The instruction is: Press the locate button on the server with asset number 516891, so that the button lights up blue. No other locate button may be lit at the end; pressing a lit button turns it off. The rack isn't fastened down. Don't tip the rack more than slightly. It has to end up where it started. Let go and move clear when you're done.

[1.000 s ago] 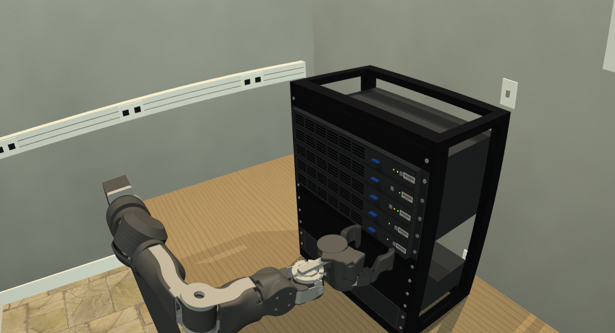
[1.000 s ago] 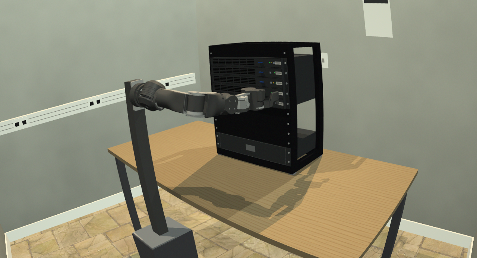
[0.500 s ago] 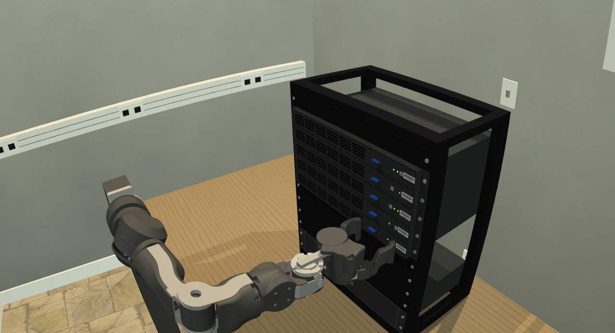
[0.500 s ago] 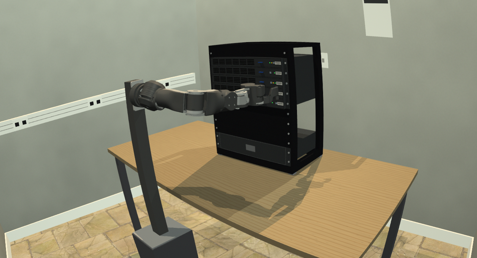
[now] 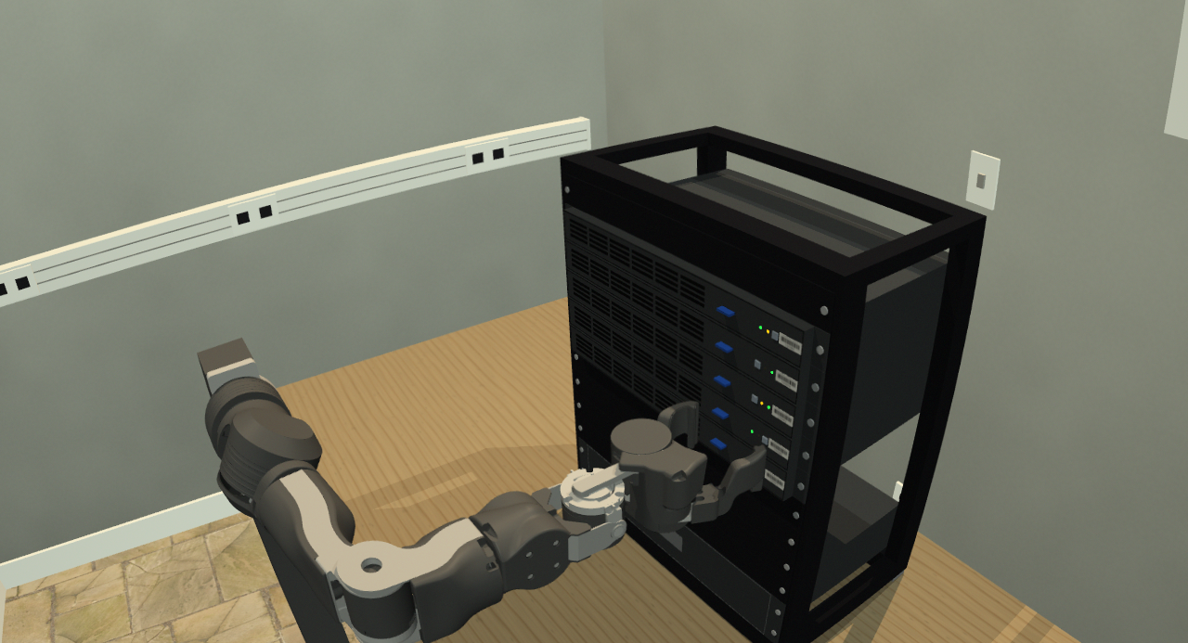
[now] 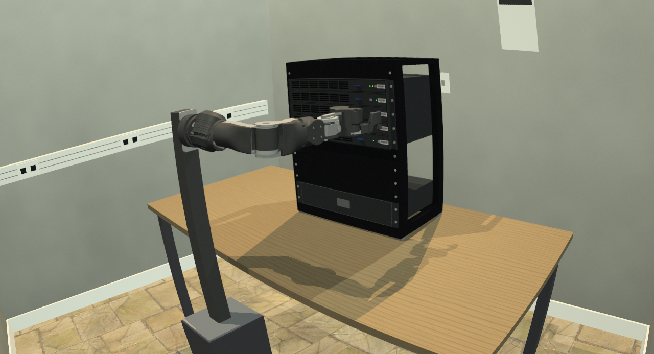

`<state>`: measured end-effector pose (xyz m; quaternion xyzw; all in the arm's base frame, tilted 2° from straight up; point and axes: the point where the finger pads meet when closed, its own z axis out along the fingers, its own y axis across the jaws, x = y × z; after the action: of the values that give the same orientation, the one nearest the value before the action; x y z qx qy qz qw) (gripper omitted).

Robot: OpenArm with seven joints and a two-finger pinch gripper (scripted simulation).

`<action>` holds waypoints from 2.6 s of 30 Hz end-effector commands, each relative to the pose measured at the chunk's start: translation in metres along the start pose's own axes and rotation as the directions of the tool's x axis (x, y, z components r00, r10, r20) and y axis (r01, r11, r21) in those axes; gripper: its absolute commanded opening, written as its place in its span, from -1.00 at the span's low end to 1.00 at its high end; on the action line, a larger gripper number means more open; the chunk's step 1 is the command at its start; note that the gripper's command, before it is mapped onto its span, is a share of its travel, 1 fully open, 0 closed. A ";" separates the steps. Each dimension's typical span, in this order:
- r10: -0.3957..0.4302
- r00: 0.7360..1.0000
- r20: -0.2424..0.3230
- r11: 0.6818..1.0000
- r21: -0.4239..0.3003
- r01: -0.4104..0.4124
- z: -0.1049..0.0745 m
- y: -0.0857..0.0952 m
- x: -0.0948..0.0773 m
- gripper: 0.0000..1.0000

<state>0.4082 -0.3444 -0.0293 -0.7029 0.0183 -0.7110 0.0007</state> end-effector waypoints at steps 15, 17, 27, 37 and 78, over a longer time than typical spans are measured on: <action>0.001 1.000 0.001 1.000 -0.007 -0.001 0.012 0.002 0.003 0.20; 0.001 1.000 0.001 1.000 -0.007 -0.001 0.017 0.002 0.003 0.20; 0.001 1.000 0.001 1.000 -0.007 -0.001 0.037 0.002 0.003 0.20; 0.001 1.000 0.001 1.000 -0.007 -0.001 0.050 0.002 0.003 0.20; 0.001 1.000 0.001 1.000 -0.007 -0.001 0.050 0.002 0.003 0.20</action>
<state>0.4574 -0.3488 -0.0265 -0.7030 0.0237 -0.7108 -0.0032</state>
